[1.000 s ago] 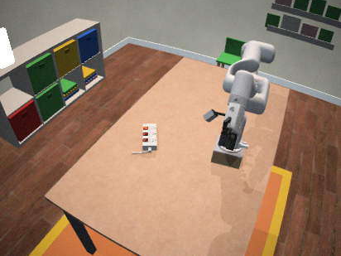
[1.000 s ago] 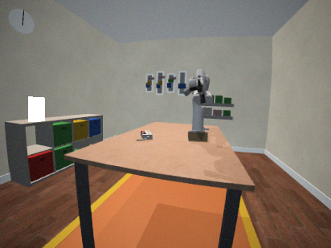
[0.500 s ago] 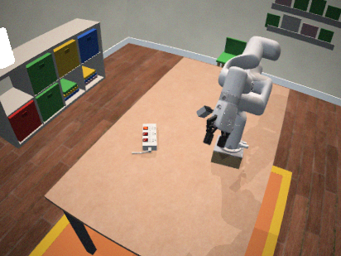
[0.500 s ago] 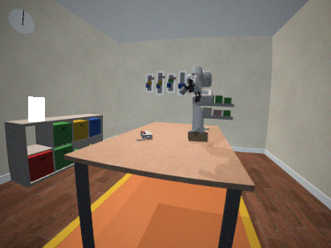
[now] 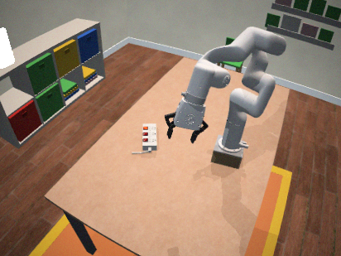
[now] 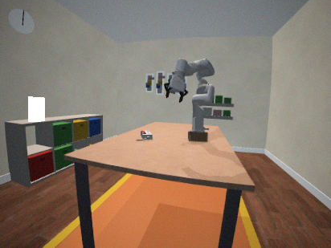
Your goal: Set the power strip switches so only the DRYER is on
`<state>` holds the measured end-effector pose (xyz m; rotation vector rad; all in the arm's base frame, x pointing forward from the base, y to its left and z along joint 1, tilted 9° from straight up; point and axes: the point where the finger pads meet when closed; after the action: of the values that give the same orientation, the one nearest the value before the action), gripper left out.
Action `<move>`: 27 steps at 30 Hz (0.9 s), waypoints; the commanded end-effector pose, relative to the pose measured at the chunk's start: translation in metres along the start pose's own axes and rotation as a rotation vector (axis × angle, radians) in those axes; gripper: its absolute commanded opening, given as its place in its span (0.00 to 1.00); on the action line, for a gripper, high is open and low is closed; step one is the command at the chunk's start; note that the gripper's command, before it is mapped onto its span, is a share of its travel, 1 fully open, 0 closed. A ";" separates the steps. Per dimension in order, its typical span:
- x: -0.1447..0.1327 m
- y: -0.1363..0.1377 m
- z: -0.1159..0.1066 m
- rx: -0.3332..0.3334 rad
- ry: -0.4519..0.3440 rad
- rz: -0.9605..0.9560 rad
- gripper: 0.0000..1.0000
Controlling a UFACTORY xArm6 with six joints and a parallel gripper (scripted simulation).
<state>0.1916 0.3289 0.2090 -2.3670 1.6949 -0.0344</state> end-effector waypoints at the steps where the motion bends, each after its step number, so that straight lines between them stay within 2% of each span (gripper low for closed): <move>1: 0.023 -0.039 0.017 -0.061 0.130 0.182 1.00; 2: 0.042 -0.057 0.027 -0.082 0.179 0.269 1.00; 6: 0.042 -0.057 0.027 -0.088 0.192 0.288 1.00; 8: 0.085 -0.090 0.049 -0.142 0.320 0.501 1.00; 10: 0.085 -0.090 0.049 -0.142 0.320 0.501 1.00; 11: 0.108 -0.103 0.059 -0.160 0.369 0.583 1.00; 12: 0.109 -0.104 0.060 -0.167 0.384 0.606 1.00; 13: 0.134 -0.115 0.071 -0.186 0.435 0.691 1.00; 15: 0.134 -0.116 0.071 -0.191 0.447 0.708 1.00; 16: 0.160 -0.125 0.083 -0.214 0.509 0.806 1.00; 17: 0.160 -0.125 0.083 -0.214 0.509 0.806 1.00; 18: 0.186 -0.132 0.093 -0.236 0.570 0.899 1.00; 19: 0.186 -0.132 0.093 -0.236 0.570 0.899 1.00; 20: 0.211 -0.136 0.104 -0.256 0.628 0.986 1.00; 23: 0.211 -0.136 0.104 -0.256 0.628 0.986 1.00; 25: 0.257 -0.140 0.122 -0.292 0.734 1.139 1.00; 27: 0.257 -0.140 0.122 -0.292 0.734 1.139 1.00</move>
<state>0.4085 0.1762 0.1040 -1.3534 3.1858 -0.4654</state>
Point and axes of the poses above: the point where the finger pads meet when closed, its own z axis out along the fingers, its own y axis across the jaws, x = y × z, and after that the axes turned 5 degrees about z, right-handed
